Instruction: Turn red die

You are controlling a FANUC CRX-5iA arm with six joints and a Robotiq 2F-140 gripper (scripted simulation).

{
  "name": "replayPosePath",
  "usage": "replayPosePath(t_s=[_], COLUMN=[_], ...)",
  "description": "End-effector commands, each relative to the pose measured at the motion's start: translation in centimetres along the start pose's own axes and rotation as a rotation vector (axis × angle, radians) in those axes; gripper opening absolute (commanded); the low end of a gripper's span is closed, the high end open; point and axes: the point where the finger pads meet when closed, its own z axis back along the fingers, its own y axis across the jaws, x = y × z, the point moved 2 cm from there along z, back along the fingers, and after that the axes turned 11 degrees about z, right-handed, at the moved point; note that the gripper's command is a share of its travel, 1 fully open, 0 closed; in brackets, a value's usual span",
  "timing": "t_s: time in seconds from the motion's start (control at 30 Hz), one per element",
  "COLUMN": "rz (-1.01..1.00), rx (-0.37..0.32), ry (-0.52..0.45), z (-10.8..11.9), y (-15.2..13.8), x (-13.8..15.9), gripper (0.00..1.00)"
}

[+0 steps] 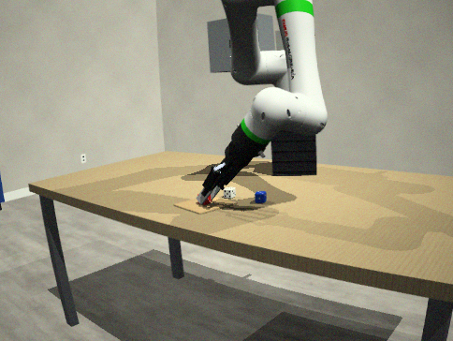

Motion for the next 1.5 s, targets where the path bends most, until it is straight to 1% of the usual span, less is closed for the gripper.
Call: replayPosePath(t_s=[0.0, 0.27, 0.53, 0.6, 0.77, 0.9, 1.37, 1.47], rz=[0.000, 0.000, 0.000, 0.000, 0.000, 0.000, 0.000, 0.001], rx=[0.000, 0.000, 0.000, 0.000, 0.000, 0.000, 0.000, -0.002], ry=[0.000, 0.000, 0.000, 0.000, 0.000, 0.000, -0.001, -0.034], z=[0.0, 0.6, 2.7, 2.7, 4.1, 4.8, 5.0, 4.8], y=[0.0, 0.1, 0.5, 0.5, 0.8, 0.9, 0.9, 1.0], x=[0.0, -0.6, -2.7, -2.7, -4.0, -4.7, -4.9, -5.0], gripper=[0.16, 0.16, 0.16, 0.16, 0.16, 0.16, 0.16, 0.16])
